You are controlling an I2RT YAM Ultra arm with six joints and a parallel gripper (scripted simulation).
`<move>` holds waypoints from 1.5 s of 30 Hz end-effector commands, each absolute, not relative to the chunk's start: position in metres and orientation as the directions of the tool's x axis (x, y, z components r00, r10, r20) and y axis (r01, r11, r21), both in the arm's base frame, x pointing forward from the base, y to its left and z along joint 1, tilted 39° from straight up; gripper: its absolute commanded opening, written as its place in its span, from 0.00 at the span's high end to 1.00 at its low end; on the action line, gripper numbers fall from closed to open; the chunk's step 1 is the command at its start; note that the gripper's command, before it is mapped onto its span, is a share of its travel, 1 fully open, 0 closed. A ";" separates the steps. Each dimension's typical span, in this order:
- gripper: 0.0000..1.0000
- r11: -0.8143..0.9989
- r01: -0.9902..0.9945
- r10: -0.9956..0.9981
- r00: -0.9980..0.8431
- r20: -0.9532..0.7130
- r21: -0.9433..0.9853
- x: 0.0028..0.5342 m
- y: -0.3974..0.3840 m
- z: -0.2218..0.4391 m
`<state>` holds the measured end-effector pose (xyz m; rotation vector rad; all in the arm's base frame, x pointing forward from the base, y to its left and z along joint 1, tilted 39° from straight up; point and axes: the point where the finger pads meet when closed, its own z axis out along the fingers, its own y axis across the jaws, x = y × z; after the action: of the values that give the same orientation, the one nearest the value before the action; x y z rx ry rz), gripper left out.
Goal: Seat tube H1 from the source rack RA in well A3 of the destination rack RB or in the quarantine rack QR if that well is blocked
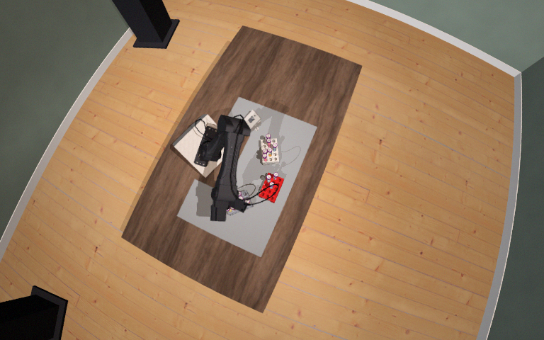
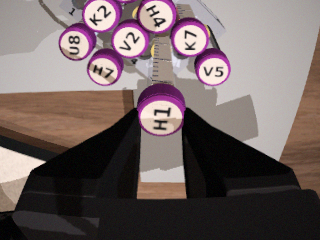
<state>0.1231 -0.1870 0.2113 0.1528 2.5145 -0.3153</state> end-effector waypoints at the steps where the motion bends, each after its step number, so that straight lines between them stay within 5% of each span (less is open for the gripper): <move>1: 1.00 0.952 0.177 -0.006 -0.804 -0.595 -0.248 0.120 -0.182 0.234; 45: 1.00 0.960 0.177 0.016 -0.806 -0.592 -0.215 0.090 -0.143 0.193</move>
<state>0.0895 -0.1502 0.1900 0.1695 2.5106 -0.3257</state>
